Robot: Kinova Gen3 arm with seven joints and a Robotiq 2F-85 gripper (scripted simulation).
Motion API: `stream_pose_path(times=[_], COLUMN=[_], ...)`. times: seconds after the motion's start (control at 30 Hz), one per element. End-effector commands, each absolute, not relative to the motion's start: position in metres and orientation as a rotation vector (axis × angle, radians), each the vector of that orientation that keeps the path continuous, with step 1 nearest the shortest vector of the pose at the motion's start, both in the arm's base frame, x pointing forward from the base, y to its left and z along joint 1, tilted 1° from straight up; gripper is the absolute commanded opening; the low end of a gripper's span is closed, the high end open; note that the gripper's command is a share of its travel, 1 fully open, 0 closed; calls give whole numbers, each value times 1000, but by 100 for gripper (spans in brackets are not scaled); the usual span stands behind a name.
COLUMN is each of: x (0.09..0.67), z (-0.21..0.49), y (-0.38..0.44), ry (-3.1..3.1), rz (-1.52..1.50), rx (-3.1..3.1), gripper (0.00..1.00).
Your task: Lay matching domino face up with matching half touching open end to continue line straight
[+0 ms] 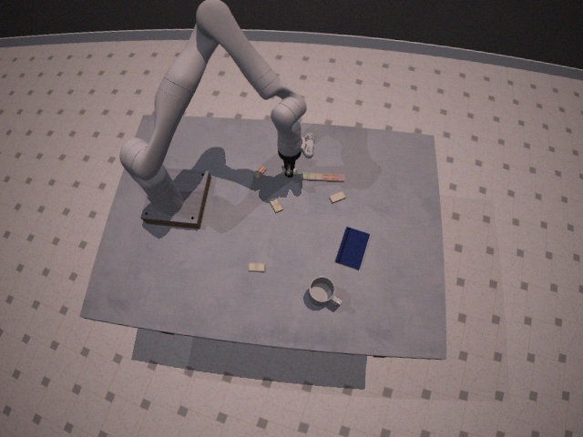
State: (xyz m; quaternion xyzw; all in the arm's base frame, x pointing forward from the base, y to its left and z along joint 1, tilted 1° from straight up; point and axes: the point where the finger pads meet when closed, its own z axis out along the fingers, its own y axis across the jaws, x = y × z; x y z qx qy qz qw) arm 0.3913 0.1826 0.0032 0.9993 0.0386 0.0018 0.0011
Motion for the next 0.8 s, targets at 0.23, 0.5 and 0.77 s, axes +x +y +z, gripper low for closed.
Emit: stream_pose_path(times=[0.23,0.5,0.77], x=[394,394,394], z=[-23,-23,-23], y=[183,183,183], ry=[124,124,124], rz=[14,14,14], rx=[3141,3141,3141], gripper=[29,29,29])
